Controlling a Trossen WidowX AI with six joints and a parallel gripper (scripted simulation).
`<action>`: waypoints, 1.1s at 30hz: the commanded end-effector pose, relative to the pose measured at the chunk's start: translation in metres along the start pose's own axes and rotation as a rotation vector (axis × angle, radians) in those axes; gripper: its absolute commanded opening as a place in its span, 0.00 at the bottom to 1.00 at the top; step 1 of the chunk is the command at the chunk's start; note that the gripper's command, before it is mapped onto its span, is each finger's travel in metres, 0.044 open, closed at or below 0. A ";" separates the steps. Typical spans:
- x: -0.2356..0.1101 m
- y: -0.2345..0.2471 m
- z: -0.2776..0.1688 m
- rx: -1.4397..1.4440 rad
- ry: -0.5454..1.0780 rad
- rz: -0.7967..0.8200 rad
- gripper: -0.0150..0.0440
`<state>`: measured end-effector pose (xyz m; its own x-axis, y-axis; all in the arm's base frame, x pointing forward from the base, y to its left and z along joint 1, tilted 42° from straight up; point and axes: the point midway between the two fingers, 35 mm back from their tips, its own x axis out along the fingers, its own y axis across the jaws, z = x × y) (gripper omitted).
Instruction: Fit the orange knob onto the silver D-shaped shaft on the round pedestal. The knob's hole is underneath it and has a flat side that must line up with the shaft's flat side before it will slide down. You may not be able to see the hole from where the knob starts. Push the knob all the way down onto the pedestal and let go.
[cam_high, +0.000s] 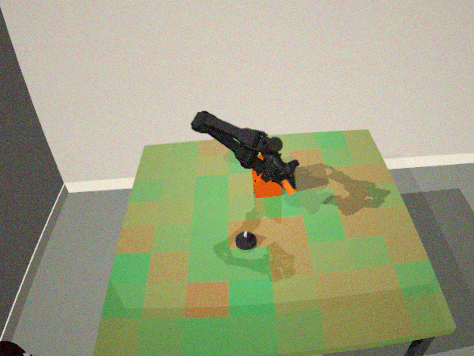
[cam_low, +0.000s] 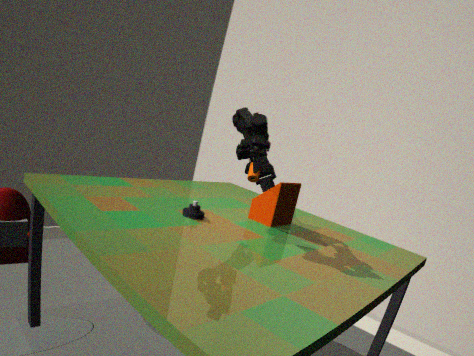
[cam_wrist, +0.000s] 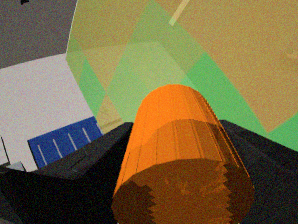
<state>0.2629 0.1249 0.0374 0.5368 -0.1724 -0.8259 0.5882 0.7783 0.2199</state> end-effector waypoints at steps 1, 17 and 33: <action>0.004 0.001 0.002 0.012 -0.004 -0.061 0.25; 0.027 -0.009 0.002 0.017 0.001 -0.361 0.25; 0.049 -0.018 0.003 0.020 -0.001 -0.643 0.25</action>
<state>0.2770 0.1019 -0.0036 0.1020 -0.5782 -0.8095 0.7941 0.5375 -0.2839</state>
